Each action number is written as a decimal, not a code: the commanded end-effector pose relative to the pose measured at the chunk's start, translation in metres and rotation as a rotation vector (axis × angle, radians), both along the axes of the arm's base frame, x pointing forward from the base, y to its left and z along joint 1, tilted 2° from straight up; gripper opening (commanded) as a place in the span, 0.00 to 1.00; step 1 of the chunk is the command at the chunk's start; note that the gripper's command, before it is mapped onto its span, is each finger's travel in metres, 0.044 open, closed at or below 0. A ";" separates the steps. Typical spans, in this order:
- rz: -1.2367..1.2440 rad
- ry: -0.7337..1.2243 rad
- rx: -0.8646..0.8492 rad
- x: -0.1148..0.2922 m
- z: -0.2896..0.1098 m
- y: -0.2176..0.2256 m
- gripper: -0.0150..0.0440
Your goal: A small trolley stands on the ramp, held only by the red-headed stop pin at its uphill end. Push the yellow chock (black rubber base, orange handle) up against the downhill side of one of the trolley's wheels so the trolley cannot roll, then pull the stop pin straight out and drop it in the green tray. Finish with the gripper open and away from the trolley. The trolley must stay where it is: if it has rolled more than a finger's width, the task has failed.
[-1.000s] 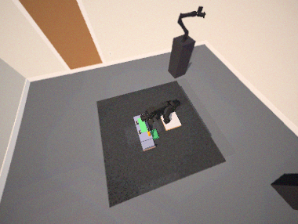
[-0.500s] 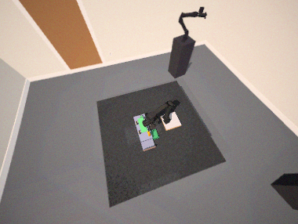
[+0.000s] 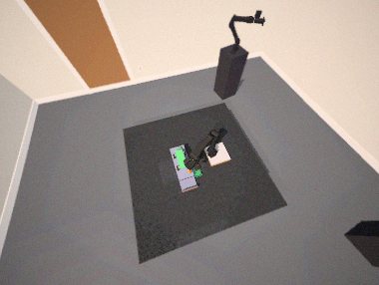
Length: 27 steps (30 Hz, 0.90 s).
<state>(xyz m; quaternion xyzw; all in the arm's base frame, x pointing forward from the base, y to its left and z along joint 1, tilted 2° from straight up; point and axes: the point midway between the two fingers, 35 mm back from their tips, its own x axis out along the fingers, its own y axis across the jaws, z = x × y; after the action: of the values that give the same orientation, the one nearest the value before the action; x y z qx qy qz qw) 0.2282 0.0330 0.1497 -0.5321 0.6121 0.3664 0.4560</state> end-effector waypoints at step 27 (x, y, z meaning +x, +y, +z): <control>0.336 0.073 0.072 0.004 -0.012 0.051 0.25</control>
<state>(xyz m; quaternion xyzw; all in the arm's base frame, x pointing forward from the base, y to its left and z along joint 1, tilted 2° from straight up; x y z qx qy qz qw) 0.2339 0.0852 0.1388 -0.5832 0.5414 0.4528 0.4022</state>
